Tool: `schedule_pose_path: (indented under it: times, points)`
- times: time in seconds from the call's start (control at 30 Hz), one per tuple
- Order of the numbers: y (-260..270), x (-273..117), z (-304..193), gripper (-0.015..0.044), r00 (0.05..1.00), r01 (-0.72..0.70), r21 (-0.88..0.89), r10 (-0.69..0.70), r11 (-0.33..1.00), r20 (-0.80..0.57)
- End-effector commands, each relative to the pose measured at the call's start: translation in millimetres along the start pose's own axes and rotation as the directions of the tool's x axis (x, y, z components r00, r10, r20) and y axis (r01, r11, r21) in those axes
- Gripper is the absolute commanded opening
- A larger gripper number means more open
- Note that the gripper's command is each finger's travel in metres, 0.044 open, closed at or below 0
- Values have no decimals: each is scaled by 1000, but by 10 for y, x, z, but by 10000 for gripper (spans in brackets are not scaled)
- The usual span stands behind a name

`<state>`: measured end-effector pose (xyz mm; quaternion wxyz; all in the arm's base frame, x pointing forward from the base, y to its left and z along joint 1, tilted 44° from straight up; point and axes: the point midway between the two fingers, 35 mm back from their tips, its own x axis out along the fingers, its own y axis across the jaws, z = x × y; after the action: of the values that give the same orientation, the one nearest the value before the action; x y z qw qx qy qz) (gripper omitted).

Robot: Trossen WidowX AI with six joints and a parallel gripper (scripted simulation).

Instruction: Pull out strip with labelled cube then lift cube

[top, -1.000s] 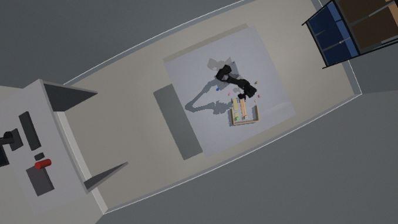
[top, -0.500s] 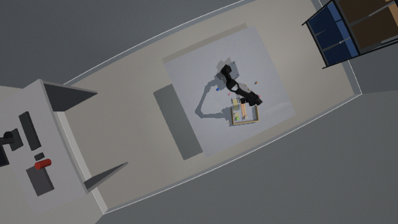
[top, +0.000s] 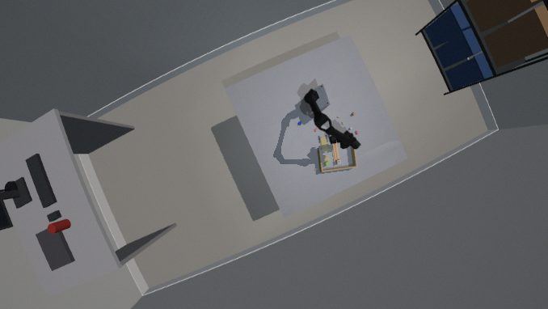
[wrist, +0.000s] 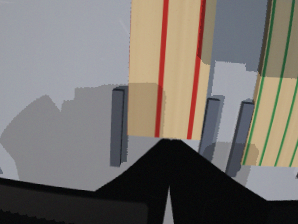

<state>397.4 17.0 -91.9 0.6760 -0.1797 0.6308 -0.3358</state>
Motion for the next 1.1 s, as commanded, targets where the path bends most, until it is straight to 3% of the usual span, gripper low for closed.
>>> schedule_pose_path:
  times: [0.0, 1.07]
  points:
    - [-7, 75, -14, 0, 1000, 2, -1, -2, 1000, -7]
    - [-5, 604, 7, 0, 1000, 5, -1, -5, 1000, -7]
